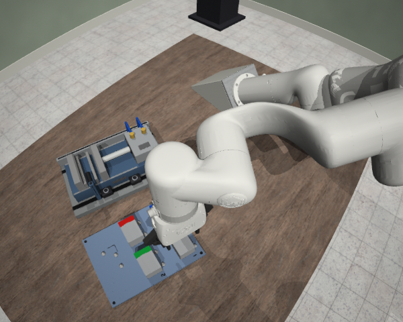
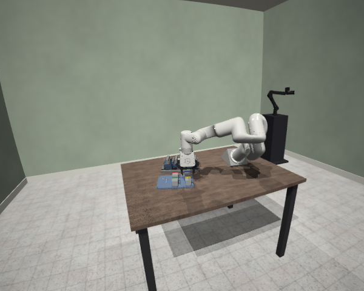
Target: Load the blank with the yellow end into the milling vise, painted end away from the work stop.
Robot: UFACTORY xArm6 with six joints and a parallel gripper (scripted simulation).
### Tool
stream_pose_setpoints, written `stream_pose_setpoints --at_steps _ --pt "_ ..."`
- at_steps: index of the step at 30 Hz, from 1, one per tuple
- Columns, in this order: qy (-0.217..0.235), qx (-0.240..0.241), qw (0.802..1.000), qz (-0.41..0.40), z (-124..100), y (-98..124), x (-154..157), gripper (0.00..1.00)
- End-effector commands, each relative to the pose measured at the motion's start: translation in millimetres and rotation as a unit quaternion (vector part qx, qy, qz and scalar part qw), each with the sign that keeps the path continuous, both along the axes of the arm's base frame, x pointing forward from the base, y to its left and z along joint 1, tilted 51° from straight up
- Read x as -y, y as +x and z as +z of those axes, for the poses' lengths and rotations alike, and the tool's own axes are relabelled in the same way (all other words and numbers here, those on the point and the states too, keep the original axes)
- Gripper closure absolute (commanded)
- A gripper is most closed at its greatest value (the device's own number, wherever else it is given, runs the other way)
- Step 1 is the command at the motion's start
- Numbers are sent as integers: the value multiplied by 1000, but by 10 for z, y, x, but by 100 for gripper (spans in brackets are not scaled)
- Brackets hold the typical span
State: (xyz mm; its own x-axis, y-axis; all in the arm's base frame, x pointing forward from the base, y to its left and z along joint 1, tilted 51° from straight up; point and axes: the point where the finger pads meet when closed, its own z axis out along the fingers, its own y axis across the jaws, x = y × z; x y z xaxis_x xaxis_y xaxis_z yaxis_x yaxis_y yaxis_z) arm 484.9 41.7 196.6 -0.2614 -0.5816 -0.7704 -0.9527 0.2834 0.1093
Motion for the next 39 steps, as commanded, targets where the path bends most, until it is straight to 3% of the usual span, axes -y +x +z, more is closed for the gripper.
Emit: stream_pose_setpoints --at_steps 1,20,39 --pt "0 1 1000 -1 -129 46 -159 24" --pt "0 1 1000 -1 -236 77 -289 24" --pt "0 1 1000 -1 -196 65 -240 24"
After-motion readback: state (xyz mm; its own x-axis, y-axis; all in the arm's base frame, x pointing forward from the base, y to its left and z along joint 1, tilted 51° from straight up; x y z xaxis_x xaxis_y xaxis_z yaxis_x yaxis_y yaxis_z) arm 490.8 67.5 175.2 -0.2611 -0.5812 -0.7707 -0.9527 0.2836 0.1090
